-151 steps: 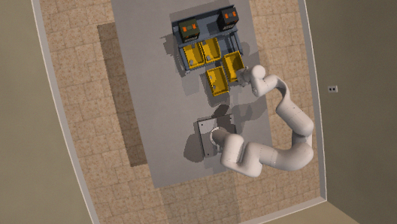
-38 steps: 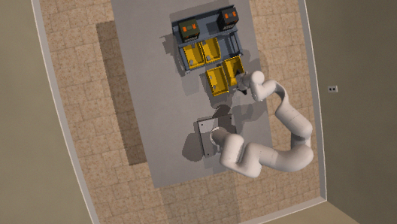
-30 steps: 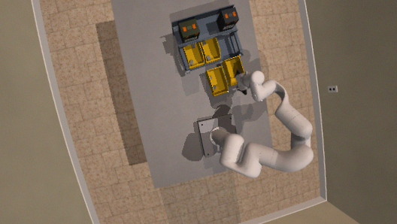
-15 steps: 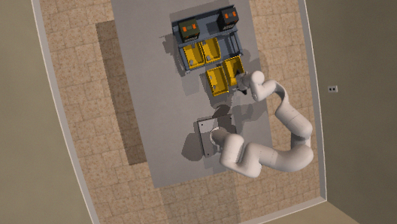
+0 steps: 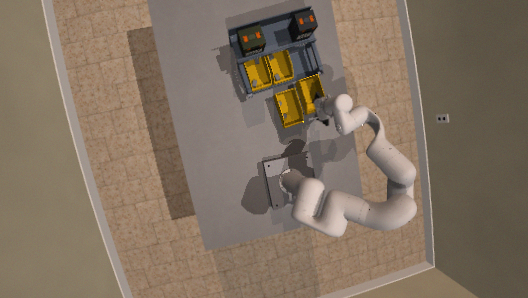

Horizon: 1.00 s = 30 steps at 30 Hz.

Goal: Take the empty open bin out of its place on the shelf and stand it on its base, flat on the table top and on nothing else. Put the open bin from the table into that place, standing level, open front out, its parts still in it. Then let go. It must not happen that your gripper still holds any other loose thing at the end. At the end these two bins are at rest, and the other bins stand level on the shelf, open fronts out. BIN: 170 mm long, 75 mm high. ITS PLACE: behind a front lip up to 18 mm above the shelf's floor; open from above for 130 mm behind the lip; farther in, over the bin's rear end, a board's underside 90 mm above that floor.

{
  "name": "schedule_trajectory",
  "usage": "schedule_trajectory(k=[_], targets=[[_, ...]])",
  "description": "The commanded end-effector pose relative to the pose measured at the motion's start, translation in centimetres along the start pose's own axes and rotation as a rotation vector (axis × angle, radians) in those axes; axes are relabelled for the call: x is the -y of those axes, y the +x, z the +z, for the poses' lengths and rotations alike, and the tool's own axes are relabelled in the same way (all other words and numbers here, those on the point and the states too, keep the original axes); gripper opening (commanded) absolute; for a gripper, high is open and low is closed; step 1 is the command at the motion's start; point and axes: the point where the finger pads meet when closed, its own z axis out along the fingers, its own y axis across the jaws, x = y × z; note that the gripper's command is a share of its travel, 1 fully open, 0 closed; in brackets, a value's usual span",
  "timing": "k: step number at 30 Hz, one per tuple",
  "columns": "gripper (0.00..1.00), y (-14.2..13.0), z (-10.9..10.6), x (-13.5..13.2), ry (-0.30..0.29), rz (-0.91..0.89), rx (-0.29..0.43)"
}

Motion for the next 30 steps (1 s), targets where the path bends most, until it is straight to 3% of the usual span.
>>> schedule_trajectory(k=[1, 30], targets=[[0.95, 0.1, -0.6, 0.1, 0.002, 0.000, -0.002], [0.95, 0.0, -6.2, 0.1, 0.002, 0.000, -0.002]])
